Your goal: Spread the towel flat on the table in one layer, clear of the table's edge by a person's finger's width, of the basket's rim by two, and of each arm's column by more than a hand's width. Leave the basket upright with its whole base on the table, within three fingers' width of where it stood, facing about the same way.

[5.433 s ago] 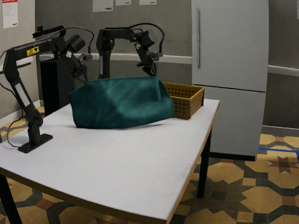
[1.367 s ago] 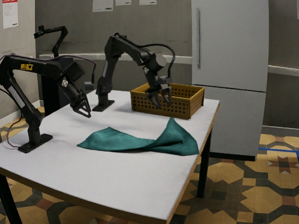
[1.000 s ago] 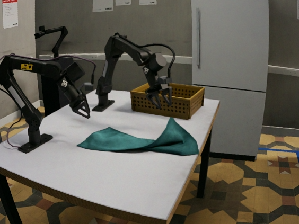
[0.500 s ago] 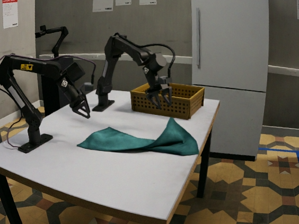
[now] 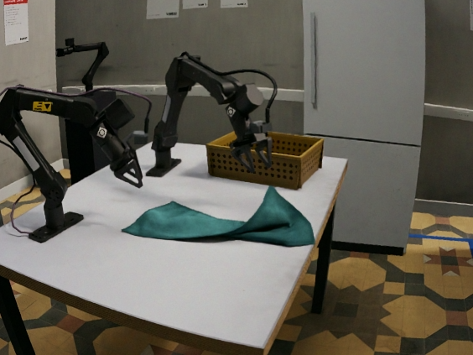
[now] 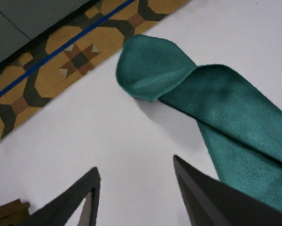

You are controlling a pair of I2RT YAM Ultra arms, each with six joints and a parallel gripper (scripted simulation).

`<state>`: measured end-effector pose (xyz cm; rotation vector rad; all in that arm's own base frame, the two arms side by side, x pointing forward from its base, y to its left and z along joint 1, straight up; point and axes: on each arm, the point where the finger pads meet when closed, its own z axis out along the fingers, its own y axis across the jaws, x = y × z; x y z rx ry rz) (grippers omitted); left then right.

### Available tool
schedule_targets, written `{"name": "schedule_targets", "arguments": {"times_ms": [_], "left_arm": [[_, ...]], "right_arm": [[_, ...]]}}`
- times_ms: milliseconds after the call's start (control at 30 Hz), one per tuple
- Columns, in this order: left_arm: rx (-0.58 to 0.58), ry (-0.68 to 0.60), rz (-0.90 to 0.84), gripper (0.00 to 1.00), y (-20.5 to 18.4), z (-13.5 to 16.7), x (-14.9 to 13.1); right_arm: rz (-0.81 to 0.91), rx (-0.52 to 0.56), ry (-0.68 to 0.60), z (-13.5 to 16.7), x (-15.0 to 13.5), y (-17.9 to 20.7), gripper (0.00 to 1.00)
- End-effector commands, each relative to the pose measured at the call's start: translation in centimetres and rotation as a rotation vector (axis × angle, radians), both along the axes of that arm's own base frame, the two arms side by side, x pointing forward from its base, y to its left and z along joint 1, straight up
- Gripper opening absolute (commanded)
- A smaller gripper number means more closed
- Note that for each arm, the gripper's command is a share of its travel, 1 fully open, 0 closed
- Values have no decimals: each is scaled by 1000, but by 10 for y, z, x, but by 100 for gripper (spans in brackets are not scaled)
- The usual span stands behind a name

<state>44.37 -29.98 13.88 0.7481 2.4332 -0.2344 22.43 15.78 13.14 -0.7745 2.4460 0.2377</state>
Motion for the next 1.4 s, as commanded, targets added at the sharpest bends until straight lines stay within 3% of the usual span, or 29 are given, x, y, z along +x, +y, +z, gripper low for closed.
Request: {"name": "schedule_targets", "arguments": {"times_ms": [0,233,267,333,367,733,767,833,900,1133,1367], "left_arm": [[-10,-12,1,64,-1,6,1],[-10,-12,1,64,-1,6,1],[3,14,15,34,-6,6,-8],[3,14,15,34,-6,6,-8],[18,46,29,34,-7,1,-15],[140,372,170,34,-16,-32,-105],[152,400,184,34,-17,-35,-113],[171,445,206,34,-18,-40,-128],[171,445,206,34,-18,-40,-128],[164,421,209,34,-17,-55,-184],[162,424,209,34,-22,-75,-239]], "right_arm": [[-7,30,-48,20,8,4,64],[-7,30,-48,20,8,4,64],[-47,5,4,3,6,-5,34],[-47,5,4,3,6,-5,34],[-74,-23,55,-18,0,-14,34],[-351,-51,273,-86,-9,-62,34],[-383,-46,252,-72,4,-60,34],[-416,-72,311,-75,-3,-57,34],[-416,-72,311,-75,-3,-57,34],[-594,-103,448,-75,-2,-59,34],[-592,-81,423,-68,-1,-58,34]]}}
